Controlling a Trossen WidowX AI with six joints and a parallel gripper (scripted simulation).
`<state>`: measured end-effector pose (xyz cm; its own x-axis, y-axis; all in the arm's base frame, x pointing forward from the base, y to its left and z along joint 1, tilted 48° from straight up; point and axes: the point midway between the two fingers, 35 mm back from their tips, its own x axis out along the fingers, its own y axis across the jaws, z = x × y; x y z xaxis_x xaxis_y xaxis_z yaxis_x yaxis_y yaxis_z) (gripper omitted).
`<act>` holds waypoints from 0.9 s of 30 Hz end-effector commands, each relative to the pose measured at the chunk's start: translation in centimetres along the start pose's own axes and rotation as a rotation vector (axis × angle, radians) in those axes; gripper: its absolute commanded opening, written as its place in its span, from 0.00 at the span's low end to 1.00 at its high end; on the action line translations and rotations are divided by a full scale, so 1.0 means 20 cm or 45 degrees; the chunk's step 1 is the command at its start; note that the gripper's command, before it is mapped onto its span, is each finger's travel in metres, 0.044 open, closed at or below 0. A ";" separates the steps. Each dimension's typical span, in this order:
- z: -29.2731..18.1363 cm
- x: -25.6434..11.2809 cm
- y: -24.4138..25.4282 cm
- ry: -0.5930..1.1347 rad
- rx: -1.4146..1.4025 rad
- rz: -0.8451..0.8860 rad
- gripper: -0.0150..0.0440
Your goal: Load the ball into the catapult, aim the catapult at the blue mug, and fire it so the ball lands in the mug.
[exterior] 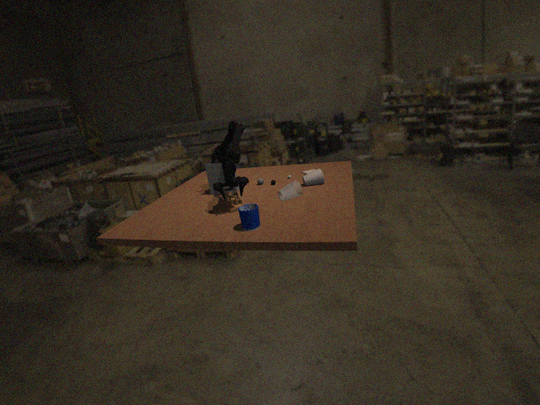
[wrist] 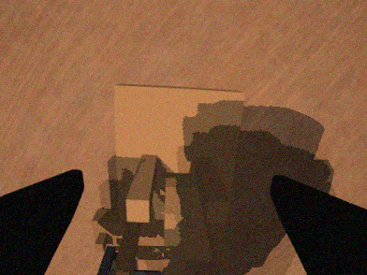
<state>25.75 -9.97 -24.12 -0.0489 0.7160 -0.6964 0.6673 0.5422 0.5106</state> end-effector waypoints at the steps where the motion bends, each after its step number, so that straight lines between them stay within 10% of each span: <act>1: -0.01 0.05 0.00 0.010 0.008 0.005 1.00; 18: -0.02 0.16 0.00 0.012 0.007 0.006 1.00; 27: -0.01 0.14 0.00 0.006 0.000 0.002 0.60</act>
<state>25.45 -7.86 -25.93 -0.0518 0.7189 -0.6932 0.6676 0.5412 0.5113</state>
